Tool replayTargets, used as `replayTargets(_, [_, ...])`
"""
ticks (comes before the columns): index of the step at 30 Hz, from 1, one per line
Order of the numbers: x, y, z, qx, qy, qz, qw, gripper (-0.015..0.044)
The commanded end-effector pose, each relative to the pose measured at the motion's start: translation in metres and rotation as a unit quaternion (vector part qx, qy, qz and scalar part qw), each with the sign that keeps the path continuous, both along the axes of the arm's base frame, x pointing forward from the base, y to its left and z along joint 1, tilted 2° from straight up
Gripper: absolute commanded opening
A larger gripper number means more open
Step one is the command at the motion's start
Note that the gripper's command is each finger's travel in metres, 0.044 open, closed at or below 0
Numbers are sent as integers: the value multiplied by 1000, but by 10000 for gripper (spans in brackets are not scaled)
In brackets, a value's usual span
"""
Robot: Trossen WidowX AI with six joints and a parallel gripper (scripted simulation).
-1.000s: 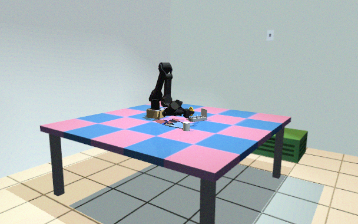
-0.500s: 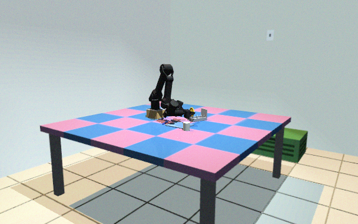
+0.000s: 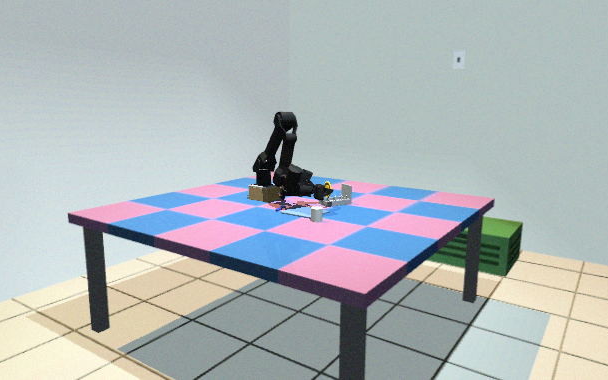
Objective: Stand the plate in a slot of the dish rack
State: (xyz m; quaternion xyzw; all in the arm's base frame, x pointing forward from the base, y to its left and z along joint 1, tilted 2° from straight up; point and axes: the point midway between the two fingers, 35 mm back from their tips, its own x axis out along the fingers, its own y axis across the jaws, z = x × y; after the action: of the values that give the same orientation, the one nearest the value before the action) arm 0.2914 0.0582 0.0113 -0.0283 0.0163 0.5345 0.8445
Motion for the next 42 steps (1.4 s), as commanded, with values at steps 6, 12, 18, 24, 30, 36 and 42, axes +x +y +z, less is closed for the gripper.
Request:
replayTargets(6, [-3,13,-3,-2,-15,17,1000,0])
replayTargets(12, [-4,14,-3,-2,-15,18,1000,0])
replayTargets(18, [-8,24,-2,-8,-12,21,1000,0])
replayTargets(24, [-8,24,-20,-12,-11,24,1000,0])
replayTargets(30, [-9,24,-15,-9,-6,22,1000,0])
replayTargets(36, [-9,24,-15,-9,-6,22,1000,0])
replayTargets(42, [-9,24,-16,-10,-6,22,1000,79])
